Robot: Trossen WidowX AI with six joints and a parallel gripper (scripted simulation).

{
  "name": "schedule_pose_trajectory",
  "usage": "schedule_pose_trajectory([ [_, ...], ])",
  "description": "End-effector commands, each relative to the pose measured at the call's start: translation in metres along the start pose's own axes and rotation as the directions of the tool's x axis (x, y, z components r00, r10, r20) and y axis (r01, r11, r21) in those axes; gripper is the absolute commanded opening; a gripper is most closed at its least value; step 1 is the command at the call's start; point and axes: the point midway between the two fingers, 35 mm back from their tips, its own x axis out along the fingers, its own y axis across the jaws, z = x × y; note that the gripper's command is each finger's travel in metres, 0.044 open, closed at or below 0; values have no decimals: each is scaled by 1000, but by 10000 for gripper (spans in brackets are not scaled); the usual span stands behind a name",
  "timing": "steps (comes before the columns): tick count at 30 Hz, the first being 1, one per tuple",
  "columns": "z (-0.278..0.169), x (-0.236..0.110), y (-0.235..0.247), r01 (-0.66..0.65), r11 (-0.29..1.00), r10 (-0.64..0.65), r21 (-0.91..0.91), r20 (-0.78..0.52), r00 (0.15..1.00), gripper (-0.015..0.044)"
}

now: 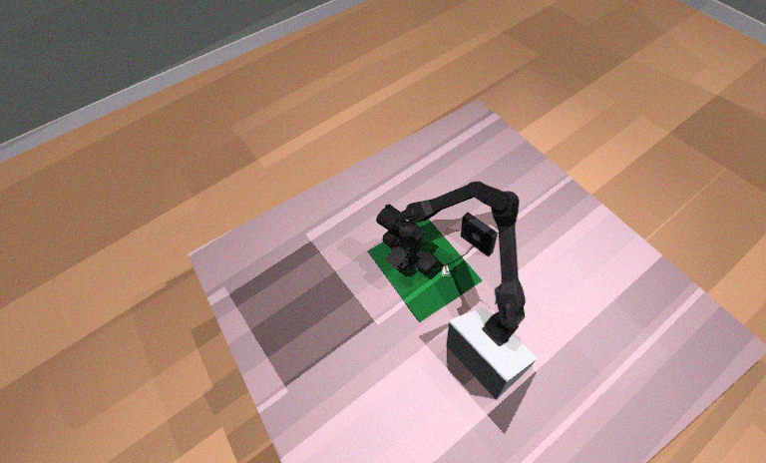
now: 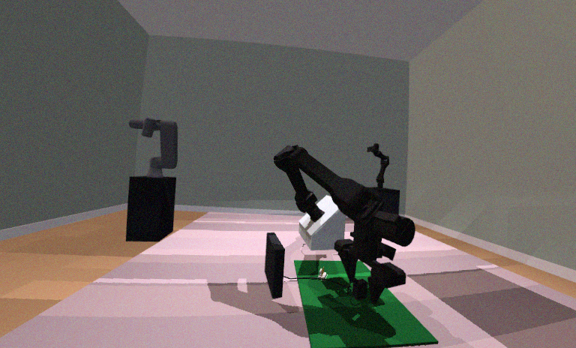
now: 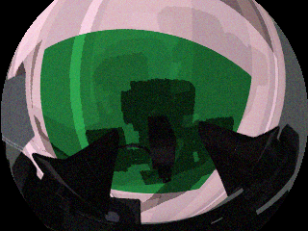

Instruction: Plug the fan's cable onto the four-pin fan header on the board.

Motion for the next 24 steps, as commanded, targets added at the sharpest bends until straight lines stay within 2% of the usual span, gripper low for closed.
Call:
schedule_pose_trajectory([
  [1,0,0,0,1,1000,-1,1,0,1000,309],
  [12,0,0,0,1,1000,-1,1,0,1000,20],
  [16,0,-3,0,1,1000,-1,0,0,1000,0],
  [20,1,-47,0,-2,1000,2,-6,-2,1000,0],
  [24,2,-49,0,-2,1000,2,-7,-2,1000,0],
])
